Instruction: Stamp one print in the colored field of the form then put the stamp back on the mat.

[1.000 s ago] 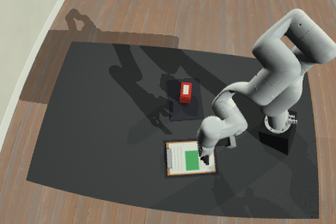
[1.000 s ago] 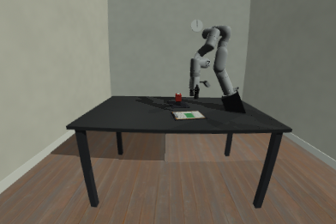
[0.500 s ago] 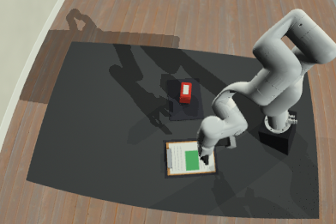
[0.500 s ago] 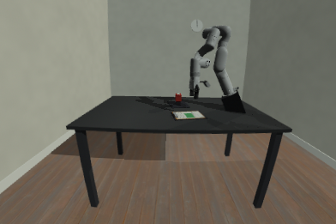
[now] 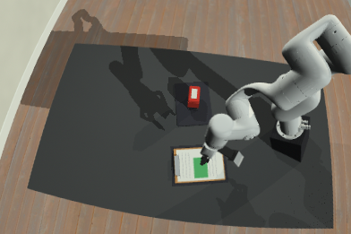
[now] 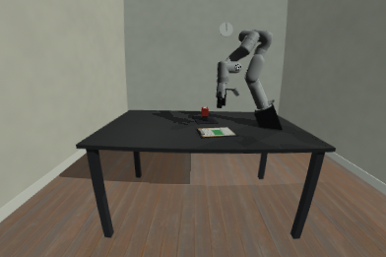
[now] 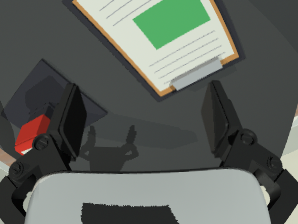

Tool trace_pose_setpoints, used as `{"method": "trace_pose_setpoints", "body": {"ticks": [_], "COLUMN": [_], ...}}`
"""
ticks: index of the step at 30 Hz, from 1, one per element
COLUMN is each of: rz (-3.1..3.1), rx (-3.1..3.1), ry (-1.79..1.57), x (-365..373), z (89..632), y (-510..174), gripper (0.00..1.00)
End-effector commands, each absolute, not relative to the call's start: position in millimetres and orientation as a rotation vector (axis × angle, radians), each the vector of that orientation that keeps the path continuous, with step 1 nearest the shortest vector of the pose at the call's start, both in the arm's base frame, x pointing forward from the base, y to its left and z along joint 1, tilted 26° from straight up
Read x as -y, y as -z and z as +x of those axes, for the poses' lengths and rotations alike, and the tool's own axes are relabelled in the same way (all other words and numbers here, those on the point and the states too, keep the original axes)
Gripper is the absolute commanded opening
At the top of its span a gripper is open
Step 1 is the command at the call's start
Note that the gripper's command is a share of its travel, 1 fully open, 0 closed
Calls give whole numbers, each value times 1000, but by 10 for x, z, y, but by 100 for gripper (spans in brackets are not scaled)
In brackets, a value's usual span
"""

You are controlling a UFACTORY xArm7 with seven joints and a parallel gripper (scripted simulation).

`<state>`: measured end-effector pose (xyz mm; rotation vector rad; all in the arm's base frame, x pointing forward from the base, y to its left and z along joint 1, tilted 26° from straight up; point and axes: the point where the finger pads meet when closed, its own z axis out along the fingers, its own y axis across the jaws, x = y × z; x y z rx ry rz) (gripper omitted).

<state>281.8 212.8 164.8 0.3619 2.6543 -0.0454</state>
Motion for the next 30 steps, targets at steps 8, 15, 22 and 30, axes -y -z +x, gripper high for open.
{"method": "trace_pose_setpoints", "body": {"ticks": [8, 15, 22, 30], "rz": [1187, 1624, 1743, 1743], "rx": [-2415, -2176, -2086, -2086], "ry": [-172, -276, -293, -293], "x": [-2224, -2251, -2215, -1808], "z": [2607, 2576, 2594, 2808], "y": [-1914, -1932, -1937, -2001], "gripper": [100, 100, 97, 97]}}
